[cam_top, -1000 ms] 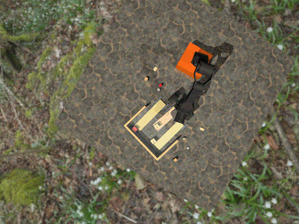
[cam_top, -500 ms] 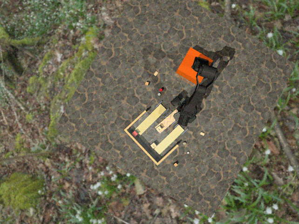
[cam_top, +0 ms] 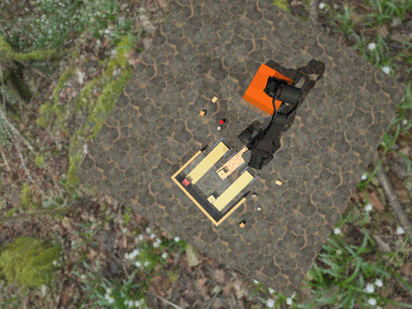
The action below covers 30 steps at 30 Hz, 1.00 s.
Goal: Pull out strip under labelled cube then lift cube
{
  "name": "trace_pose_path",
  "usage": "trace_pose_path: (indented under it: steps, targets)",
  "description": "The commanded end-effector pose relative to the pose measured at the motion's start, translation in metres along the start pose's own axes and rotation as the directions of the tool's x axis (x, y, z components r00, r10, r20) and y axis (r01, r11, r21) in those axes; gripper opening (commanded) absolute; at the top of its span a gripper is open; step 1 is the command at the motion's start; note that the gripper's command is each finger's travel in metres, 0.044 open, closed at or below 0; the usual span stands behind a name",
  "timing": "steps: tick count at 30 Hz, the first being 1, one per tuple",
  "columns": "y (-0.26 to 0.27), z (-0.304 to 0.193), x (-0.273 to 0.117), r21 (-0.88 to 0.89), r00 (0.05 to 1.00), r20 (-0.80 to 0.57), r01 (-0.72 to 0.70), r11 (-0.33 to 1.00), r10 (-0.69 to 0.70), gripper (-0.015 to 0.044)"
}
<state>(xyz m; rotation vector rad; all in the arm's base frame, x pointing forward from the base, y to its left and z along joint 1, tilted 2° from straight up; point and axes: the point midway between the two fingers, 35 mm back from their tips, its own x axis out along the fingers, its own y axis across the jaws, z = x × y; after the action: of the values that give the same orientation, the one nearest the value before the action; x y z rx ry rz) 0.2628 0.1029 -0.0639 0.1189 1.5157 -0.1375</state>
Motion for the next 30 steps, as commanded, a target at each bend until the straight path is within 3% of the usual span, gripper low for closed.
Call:
trace_pose_path:
  steps: [1,30]
  targets:
    - [-0.003,-0.017,0.006,-0.002,0.999,-0.038,0.009,1.000,-0.009,0.0000]
    - [-0.004,-0.050,0.005,-0.002,0.999,-0.040,0.009,1.000,-0.009,0.0000]
